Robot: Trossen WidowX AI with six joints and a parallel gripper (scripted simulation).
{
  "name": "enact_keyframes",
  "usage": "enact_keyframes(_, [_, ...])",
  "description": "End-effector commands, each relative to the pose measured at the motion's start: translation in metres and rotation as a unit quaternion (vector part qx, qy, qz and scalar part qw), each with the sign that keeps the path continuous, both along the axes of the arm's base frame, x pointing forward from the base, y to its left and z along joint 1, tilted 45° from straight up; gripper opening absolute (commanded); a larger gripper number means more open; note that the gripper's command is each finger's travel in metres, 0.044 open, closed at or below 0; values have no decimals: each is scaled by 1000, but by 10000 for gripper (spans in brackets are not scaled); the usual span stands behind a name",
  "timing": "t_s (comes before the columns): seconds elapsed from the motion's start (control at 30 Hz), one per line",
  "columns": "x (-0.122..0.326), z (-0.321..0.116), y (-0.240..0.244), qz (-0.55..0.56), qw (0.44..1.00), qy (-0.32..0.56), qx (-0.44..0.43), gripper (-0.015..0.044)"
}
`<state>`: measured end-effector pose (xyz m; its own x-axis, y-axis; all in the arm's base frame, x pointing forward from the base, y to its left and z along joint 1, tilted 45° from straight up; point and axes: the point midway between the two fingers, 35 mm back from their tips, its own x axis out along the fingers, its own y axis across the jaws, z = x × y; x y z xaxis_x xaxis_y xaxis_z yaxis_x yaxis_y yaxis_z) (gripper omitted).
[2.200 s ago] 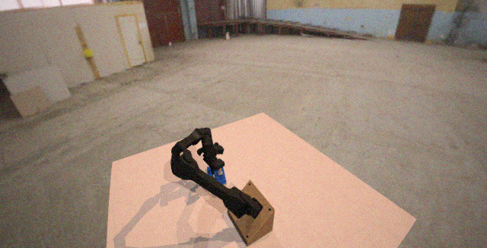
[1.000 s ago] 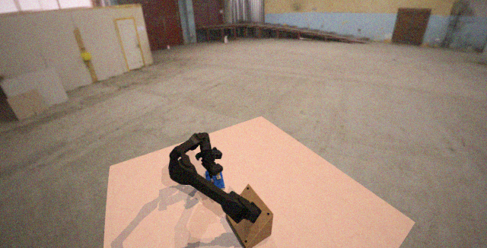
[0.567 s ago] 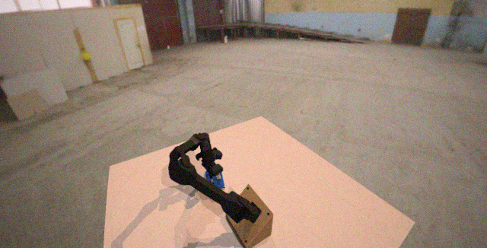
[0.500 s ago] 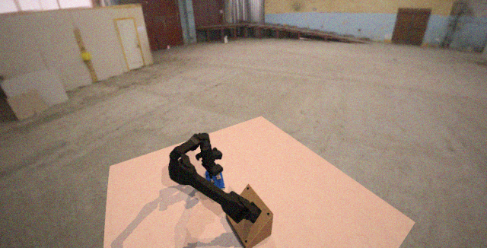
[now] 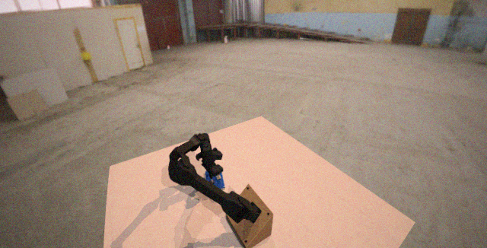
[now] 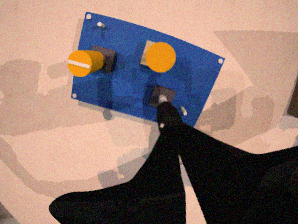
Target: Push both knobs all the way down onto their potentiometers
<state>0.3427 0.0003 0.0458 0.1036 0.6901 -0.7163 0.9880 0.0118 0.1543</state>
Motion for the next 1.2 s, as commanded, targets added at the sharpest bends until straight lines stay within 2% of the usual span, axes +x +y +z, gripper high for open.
enact_keyframes(0.0, [3,-5,9,9,1000,-2,1,0])
enact_keyframes(1.17, [4,-16,19,9,1000,-3,1,0])
